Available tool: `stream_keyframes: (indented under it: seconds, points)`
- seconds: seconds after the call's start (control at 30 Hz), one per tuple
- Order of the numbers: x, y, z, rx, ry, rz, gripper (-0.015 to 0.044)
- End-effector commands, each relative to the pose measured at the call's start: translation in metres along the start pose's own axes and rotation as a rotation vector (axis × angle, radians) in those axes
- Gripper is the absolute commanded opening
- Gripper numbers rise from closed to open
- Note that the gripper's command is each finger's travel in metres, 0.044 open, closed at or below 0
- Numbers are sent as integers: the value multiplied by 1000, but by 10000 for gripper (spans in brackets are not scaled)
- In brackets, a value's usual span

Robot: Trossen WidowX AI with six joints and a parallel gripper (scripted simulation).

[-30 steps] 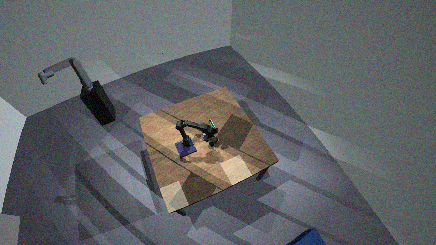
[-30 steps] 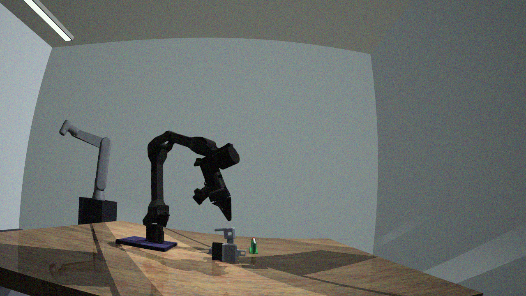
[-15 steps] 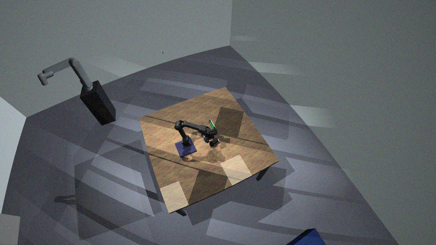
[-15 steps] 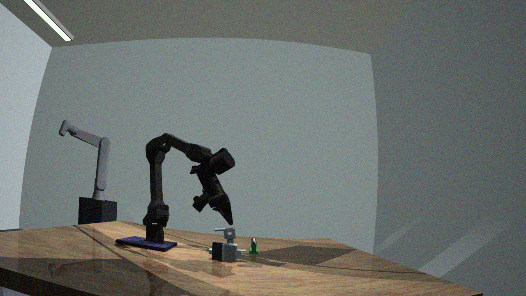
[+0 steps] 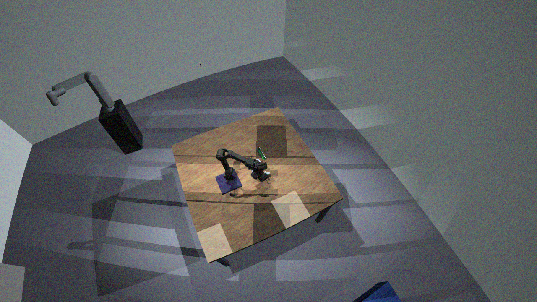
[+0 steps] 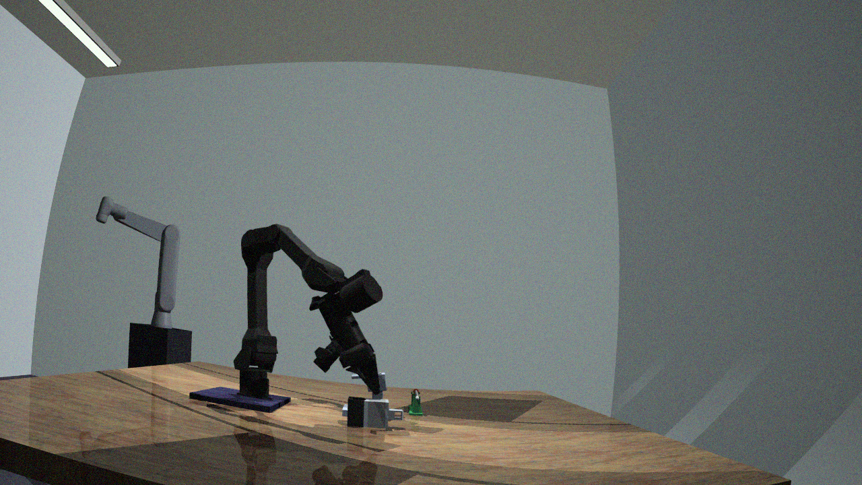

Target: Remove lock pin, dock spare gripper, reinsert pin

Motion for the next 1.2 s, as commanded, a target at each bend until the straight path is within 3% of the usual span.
stream_keyframes:
  seconds: [0.0, 1.17]
  points:
    - [9, -5, 1, -1, 8, -8, 440]
    - [53, -31, 5, -1, 8, -9, 440]
Point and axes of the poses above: the point midway between the two fingers, 35 mm back from their tips, its own x axis out along the fingers, its own z axis across the jaws, y = z × x, the point moved 9 cm from there along -x, back along the fingers, and after that the axes turned 14 degrees about x, right-handed, at the moved point
